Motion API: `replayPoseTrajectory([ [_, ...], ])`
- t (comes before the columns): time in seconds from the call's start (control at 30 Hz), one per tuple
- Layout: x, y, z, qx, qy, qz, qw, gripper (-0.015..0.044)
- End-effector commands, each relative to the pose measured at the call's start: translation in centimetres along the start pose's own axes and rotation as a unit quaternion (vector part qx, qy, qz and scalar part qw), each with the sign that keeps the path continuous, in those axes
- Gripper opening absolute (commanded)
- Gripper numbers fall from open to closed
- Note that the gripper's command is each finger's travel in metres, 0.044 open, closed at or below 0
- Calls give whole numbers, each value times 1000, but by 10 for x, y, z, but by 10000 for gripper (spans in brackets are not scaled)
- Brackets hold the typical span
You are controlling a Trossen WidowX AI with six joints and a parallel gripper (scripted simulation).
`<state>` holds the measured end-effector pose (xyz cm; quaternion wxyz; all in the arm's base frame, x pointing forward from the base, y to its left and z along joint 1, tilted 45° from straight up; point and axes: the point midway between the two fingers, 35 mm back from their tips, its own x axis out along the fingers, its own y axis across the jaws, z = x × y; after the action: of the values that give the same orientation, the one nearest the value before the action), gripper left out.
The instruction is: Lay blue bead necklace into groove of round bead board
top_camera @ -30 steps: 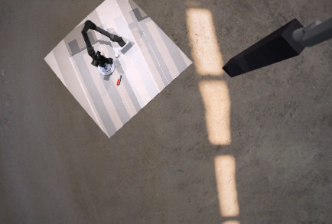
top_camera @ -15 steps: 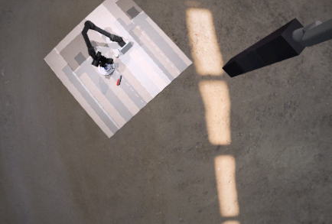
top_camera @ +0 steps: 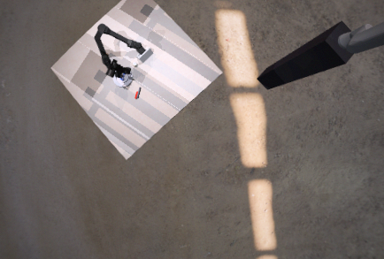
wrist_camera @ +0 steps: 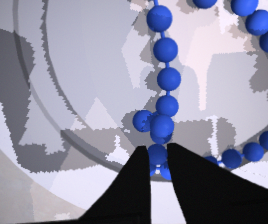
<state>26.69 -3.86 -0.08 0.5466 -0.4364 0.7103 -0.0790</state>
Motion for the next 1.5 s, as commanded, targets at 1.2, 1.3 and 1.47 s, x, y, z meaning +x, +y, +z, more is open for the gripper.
replayPoseTrajectory([
  [1.2,-8,17,-6,-4,0,-1,1000,0],
  [1.3,-3,17,-6,-4,0,-2,1000,0],
  [1.47,2,17,-6,-4,0,-2,1000,0],
])
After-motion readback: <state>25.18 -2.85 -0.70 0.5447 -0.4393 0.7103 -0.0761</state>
